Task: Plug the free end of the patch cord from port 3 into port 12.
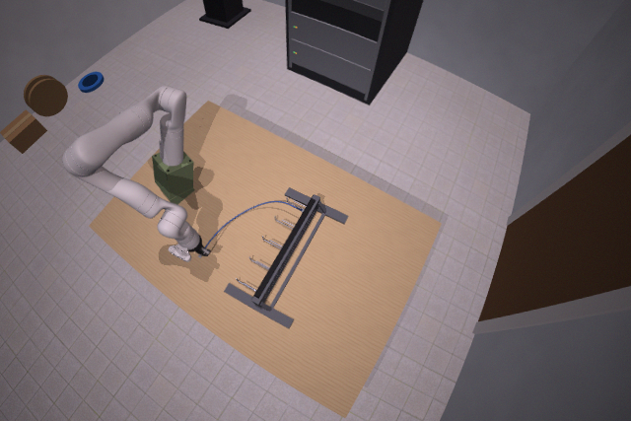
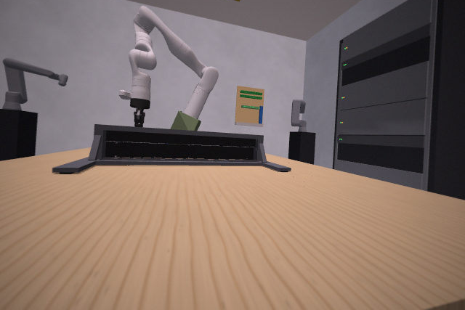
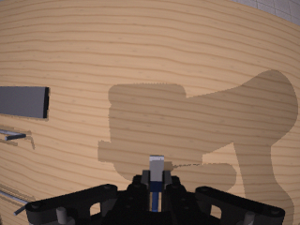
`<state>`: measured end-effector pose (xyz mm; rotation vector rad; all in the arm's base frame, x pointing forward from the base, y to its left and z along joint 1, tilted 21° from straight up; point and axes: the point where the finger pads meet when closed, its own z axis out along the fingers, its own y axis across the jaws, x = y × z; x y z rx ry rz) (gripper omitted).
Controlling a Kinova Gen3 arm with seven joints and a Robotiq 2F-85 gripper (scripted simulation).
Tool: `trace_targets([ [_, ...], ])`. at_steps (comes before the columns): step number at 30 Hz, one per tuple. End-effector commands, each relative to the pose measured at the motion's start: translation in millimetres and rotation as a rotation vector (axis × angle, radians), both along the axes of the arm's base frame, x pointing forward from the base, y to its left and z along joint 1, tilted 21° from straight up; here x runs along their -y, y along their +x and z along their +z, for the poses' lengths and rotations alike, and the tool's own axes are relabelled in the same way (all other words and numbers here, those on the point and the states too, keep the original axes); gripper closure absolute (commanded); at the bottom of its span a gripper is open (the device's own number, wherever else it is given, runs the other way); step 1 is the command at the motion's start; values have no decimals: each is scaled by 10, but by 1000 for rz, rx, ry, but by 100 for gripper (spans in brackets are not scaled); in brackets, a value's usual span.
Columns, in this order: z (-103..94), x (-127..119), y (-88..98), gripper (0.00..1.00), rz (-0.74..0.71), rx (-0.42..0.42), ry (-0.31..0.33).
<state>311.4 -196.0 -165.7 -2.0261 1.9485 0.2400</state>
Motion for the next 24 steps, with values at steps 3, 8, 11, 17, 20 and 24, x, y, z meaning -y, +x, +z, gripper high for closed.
trace_targets([
  [3, 20, -12, -30, 100, 5, -6, 3],
  [8, 21, -14, -29, 100, 7, -5, 3],
  [11, 23, -16, -26, 100, 9, -5, 3],
  [17, 28, -24, -19, 100, 15, -2, 2],
  [20, 29, -25, -17, 100, 16, -2, 2],
  [24, 36, -35, -9, 100, 24, 1, 1],
])
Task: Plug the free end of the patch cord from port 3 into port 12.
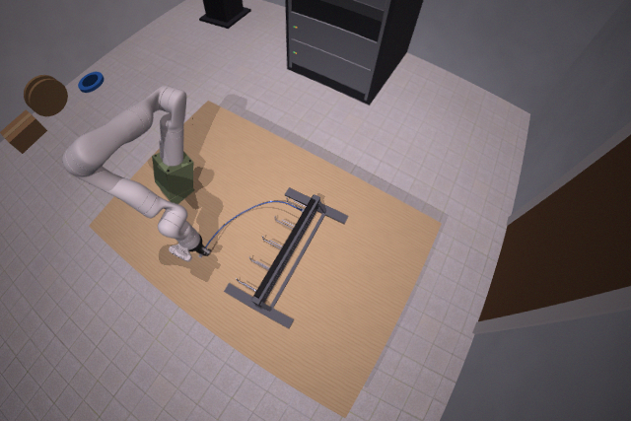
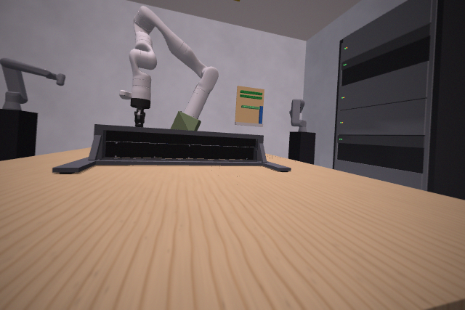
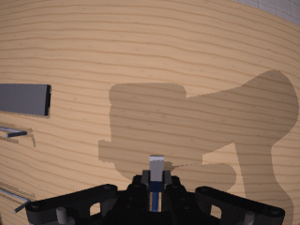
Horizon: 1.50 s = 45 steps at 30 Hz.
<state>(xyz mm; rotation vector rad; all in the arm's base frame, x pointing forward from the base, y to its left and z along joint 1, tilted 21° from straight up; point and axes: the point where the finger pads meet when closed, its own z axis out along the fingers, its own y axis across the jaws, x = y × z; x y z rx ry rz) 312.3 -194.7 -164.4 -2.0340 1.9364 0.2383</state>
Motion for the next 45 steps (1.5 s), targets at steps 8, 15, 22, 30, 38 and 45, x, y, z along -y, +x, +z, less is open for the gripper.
trace_targets([
  [8, 41, -46, 7, 100, 35, 4, -2],
  [15, 57, -68, 29, 100, 53, 10, -3],
  [22, 85, -108, 67, 100, 86, 22, -7],
  [30, 115, -146, 110, 100, 120, 35, -11],
  [38, 159, -204, 174, 100, 171, 54, -16],
  [45, 198, -254, 229, 100, 215, 70, -21],
])
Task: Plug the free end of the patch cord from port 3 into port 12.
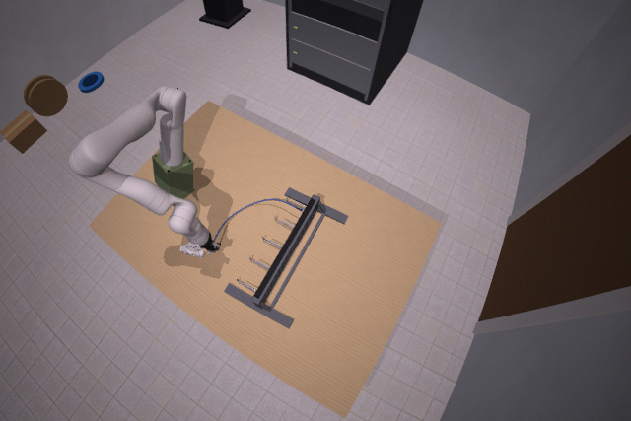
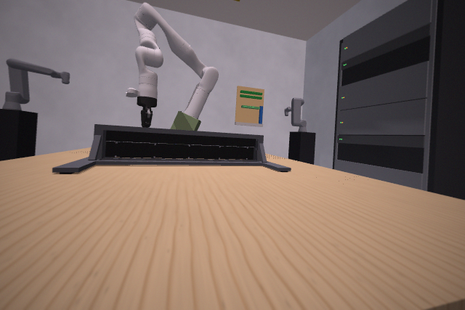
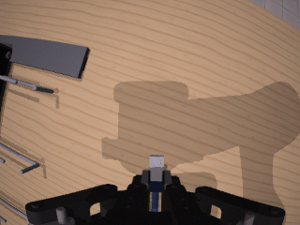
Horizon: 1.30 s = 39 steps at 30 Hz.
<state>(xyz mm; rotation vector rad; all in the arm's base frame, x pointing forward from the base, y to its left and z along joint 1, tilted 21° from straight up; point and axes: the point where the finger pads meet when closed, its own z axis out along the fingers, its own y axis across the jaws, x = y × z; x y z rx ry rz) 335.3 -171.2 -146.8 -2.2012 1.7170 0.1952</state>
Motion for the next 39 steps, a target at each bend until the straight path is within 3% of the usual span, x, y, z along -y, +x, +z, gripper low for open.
trace_targets([
  [1, 22, -19, -1, 100, 31, 2, -8],
  [39, 299, -357, 411, 100, 344, 119, -43],
])
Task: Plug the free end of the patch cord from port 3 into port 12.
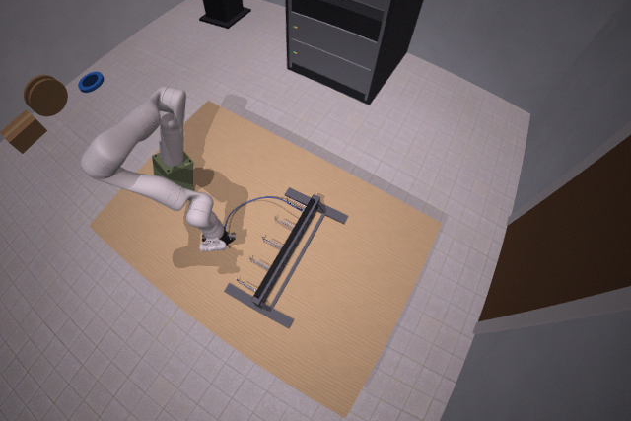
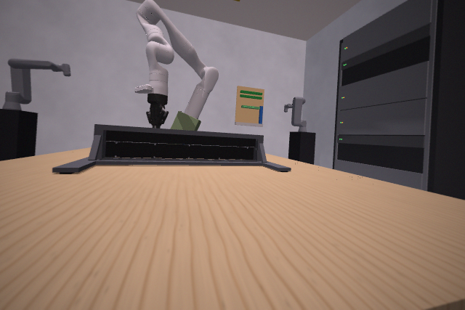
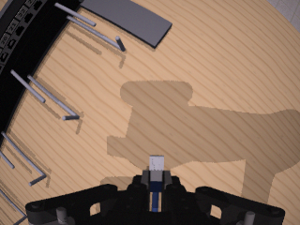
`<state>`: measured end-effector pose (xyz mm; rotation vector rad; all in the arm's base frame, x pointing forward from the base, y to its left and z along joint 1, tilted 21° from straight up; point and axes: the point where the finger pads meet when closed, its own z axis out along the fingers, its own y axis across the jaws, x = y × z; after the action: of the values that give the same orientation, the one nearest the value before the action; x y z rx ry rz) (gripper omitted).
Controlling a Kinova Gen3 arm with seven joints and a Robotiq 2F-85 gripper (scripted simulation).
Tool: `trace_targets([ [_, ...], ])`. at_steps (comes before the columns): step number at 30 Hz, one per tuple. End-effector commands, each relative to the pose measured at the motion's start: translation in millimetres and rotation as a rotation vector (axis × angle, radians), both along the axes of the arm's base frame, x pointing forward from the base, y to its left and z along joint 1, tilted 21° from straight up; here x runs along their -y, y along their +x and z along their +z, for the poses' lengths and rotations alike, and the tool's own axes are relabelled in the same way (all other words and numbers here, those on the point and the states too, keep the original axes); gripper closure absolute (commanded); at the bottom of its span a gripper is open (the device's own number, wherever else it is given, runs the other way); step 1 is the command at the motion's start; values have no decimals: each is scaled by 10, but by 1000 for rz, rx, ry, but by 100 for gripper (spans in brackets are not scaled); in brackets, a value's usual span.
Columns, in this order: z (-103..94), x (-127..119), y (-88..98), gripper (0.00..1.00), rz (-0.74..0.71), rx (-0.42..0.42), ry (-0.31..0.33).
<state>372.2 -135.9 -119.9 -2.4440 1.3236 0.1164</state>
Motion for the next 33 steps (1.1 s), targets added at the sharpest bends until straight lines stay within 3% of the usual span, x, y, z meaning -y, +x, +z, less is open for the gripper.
trace_targets([
  [1, 38, -15, 56, 100, 44, 12, -12],
  [33, 295, -341, 424, 100, 335, 119, -42],
])
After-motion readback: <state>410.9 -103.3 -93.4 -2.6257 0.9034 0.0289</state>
